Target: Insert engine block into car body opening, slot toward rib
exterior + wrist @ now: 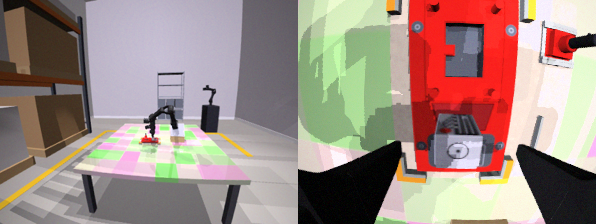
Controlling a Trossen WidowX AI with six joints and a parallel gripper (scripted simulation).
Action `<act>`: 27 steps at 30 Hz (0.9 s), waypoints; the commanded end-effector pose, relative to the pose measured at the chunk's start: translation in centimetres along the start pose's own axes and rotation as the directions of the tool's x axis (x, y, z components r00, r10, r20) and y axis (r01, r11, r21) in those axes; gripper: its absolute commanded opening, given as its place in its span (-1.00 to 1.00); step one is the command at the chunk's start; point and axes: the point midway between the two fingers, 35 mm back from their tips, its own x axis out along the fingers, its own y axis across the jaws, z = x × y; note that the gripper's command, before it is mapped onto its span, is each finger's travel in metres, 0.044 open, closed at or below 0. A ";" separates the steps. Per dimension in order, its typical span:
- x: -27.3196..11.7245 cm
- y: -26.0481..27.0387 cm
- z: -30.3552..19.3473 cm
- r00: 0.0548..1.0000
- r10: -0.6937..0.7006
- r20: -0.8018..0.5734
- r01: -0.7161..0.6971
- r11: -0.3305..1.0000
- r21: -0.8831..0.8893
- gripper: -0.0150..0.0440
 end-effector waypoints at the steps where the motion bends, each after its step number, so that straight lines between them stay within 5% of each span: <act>1: 0.6 0.0 -0.1 1.000 0.003 -0.005 -0.003 1.000 0.004 1.00; 22: 3.7 0.2 -0.3 1.000 0.008 -0.005 -0.008 1.000 0.004 1.00; 27: 3.7 0.2 -0.3 1.000 0.008 -0.005 -0.008 1.000 0.004 0.56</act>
